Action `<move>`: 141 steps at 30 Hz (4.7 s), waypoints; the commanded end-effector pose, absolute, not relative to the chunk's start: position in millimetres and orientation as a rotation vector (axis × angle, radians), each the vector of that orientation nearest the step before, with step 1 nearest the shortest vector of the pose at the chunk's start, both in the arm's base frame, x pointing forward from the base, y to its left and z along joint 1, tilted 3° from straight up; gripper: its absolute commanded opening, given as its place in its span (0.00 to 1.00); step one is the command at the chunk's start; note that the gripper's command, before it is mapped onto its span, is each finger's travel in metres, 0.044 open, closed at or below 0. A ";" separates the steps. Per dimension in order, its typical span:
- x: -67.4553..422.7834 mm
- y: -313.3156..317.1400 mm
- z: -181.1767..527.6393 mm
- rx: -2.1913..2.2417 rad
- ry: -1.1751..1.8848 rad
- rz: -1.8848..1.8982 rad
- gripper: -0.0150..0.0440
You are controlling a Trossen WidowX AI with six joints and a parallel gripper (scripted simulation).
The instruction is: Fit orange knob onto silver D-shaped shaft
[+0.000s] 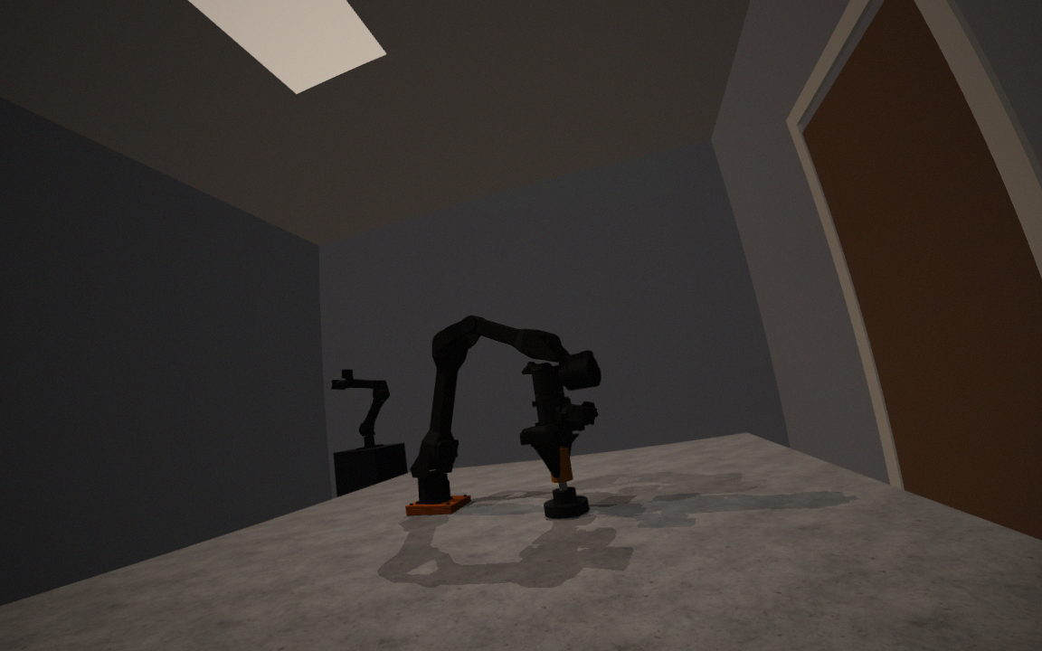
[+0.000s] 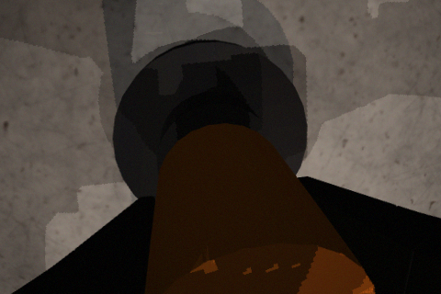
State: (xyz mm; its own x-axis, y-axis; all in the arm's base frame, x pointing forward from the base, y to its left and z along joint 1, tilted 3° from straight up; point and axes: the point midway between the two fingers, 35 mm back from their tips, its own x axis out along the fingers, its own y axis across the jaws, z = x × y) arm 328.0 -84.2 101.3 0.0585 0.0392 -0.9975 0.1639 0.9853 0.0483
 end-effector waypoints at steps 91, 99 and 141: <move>330.2 -85.7 106.6 0.634 1.446 -0.544 0.25; 330.3 -84.1 103.1 0.667 1.438 -0.575 0.25; 330.3 -84.1 103.8 0.832 1.389 -0.732 0.25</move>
State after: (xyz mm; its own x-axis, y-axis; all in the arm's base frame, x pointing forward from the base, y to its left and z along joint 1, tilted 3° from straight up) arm 329.9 -84.2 105.7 0.0583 0.0393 -0.9975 0.8346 0.5464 0.0703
